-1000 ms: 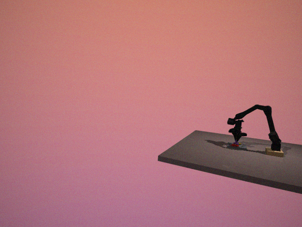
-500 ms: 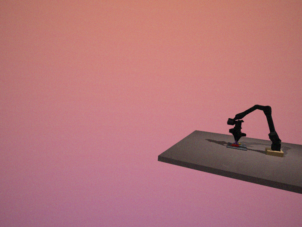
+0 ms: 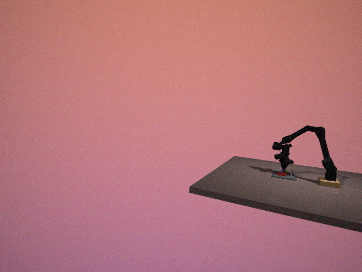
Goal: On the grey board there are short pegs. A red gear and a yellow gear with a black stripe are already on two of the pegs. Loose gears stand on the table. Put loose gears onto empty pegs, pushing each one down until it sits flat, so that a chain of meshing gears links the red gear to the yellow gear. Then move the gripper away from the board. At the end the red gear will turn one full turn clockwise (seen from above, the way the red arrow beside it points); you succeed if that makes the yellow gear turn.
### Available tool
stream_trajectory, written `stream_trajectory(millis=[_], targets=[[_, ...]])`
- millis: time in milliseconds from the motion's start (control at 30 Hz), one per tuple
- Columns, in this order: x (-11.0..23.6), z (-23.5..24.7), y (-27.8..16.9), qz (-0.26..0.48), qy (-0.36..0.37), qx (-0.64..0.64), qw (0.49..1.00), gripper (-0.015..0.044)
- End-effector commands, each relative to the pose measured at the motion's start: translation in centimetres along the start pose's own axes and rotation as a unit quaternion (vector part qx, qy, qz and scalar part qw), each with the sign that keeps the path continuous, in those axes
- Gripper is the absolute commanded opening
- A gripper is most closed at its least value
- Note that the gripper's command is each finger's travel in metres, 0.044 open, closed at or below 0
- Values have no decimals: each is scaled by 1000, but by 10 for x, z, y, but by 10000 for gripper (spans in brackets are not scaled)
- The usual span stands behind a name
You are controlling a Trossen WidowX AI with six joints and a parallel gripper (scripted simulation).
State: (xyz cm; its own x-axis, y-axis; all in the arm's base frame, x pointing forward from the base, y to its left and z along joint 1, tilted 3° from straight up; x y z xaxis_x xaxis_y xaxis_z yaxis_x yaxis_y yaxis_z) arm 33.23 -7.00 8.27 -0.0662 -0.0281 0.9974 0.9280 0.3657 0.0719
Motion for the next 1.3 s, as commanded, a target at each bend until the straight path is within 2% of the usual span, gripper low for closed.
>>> stream_trajectory(millis=[0, 100, 267, 300, 467, 667, 800, 833, 967, 1167, 1267], targets=[[-1, 0, 1, 0, 0, 9, 1000, 0], [-2, 1, 1, 0, 0, 36, 999, 0], [1, 1, 0, 0, 0, 60, 998, 131], [2, 0, 0, 0, 0, 69, 998, 140], [11, 0, 0, 0, 0, 84, 996, 140], [46, 0, 0, 0, -1, 86, 996, 140], [48, 0, 0, 0, -1, 86, 996, 140], [43, 0, 0, 1, 1, 82, 997, 166], [88, 3, -4, 1, 1, 82, 997, 271], [91, 3, -4, 1, 1, 82, 997, 429], [91, 3, -4, 1, 1, 82, 997, 440]])
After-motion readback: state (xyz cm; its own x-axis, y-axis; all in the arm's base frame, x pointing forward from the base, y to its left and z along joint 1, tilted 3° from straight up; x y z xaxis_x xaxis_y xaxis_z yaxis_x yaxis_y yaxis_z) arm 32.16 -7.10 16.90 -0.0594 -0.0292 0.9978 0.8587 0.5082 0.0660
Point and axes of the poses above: the point midway between the two fingers, 35 mm back from their tips, its own x axis back along the fingers, its own z axis across the jaws, y = z × x, the point moved 3 cm from there along x, back along the fingers, and after that the axes turned 11 degrees about -x, right-handed, at the moved point
